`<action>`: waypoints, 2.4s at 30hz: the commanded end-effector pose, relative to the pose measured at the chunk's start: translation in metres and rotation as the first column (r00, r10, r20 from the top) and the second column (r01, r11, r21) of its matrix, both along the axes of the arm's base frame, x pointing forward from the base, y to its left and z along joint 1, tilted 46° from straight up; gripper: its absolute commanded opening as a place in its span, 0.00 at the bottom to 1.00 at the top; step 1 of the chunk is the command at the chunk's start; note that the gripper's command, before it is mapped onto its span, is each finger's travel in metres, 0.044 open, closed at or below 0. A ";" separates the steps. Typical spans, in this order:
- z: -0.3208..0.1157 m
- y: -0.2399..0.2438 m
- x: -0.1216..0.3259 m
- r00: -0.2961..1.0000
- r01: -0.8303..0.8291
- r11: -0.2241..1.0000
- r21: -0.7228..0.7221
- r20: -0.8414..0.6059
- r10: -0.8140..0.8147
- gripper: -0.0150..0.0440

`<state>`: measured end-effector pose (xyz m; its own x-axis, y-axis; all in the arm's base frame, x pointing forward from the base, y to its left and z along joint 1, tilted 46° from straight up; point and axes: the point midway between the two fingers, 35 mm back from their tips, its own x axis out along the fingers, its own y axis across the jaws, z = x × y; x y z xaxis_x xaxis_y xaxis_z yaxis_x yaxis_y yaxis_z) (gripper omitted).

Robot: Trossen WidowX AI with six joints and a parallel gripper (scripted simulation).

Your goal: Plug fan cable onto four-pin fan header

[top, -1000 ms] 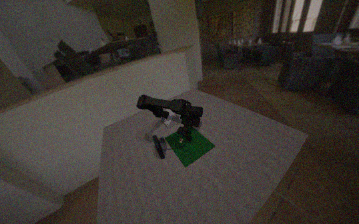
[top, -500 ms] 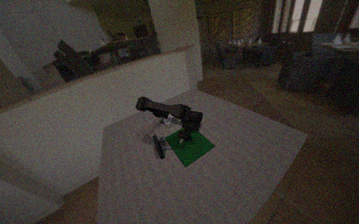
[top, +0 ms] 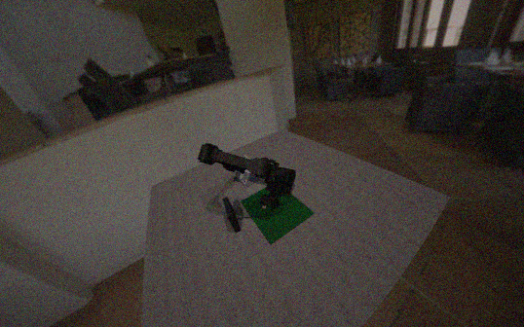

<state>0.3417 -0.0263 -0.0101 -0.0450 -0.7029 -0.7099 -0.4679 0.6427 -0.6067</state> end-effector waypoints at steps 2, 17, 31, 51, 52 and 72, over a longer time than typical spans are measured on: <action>-0.009 -0.008 -0.004 1.000 0.000 1.000 -0.006 -0.014 0.000 1.00; -0.011 -0.012 -0.003 1.000 0.003 1.000 -0.003 -0.006 -0.003 0.96; -0.011 -0.012 -0.003 1.000 0.003 1.000 -0.003 -0.006 -0.003 0.33; 0.024 0.022 -0.003 0.991 -0.086 0.996 0.006 -0.100 0.086 0.25; 0.025 0.021 -0.003 0.986 -0.110 0.994 0.010 -0.124 0.110 0.25; 0.040 0.007 -0.020 0.650 -0.521 0.828 0.209 -0.532 0.543 0.25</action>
<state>0.3256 -0.0158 0.0266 -0.0582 -0.7051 -0.7067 -0.9460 0.2650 -0.1866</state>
